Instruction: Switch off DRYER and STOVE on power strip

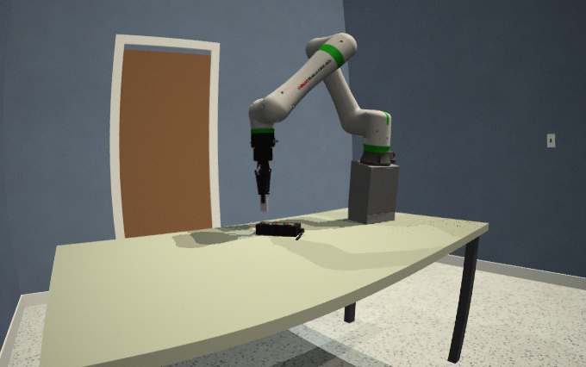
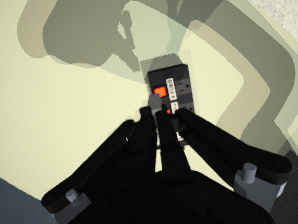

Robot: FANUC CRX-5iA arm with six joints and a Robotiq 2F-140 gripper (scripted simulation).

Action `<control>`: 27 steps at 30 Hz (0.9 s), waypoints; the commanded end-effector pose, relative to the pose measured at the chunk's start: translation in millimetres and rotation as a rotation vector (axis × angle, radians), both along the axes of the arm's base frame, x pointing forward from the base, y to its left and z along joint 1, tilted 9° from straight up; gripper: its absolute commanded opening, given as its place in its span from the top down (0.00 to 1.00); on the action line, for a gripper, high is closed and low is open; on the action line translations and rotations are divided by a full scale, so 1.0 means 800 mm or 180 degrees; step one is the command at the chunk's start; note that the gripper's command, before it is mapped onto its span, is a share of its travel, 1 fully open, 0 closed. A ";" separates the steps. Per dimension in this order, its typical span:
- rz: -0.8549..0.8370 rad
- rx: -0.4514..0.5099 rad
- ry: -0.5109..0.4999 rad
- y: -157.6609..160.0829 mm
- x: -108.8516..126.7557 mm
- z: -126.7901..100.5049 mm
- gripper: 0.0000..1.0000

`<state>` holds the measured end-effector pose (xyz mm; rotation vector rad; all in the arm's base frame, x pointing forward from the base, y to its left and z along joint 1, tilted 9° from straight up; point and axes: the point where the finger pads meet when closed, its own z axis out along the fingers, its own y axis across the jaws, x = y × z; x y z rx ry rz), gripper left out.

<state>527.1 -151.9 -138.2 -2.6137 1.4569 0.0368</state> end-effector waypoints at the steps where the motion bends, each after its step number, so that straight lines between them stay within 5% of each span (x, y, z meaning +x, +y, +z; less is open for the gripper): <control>1: 0.0000 -0.0001 -0.0001 0.000 0.000 0.000 1.00; 27: 0.0000 0.0000 -0.0001 0.000 0.000 -0.003 1.00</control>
